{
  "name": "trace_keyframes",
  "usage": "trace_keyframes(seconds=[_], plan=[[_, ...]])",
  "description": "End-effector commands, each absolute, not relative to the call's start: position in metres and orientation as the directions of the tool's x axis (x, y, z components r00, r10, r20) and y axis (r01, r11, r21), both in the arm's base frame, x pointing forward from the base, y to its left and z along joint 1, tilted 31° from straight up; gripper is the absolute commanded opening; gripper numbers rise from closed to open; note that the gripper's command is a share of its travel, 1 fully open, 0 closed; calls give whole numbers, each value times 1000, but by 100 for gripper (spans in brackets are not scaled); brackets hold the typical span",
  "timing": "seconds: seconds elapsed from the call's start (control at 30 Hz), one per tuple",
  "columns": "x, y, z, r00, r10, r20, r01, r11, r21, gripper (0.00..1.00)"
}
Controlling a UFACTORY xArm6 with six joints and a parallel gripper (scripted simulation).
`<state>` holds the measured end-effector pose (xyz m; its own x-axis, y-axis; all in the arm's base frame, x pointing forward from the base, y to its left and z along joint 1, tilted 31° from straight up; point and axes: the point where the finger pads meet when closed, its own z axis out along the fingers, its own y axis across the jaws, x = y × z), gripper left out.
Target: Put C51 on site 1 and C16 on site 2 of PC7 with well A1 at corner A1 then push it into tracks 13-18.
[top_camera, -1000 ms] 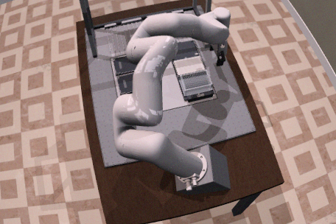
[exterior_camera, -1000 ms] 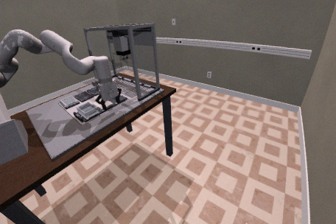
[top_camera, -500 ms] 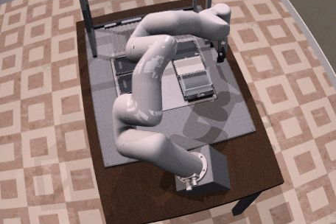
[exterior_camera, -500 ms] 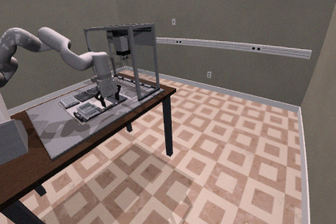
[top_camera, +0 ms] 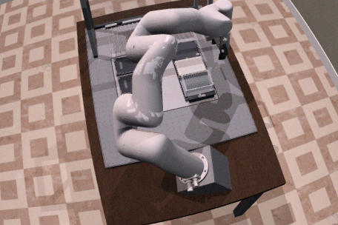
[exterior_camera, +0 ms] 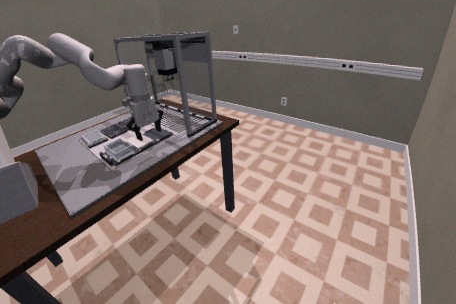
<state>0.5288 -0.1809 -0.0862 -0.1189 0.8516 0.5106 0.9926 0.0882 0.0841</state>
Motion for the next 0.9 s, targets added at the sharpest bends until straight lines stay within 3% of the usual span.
trace_keyframes(seconds=[0.0, 0.7, 0.73, 0.87], plan=[[530, -184, -81, -120, 853, 508, 992, 87, 87, 100], [529, -196, -63, -120, 853, 508, 992, 87, 87, 100], [525, -194, -62, -87, 855, 511, 996, 59, 70, 82], [507, -186, -58, 47, 855, 516, 998, -55, 1, 82]])
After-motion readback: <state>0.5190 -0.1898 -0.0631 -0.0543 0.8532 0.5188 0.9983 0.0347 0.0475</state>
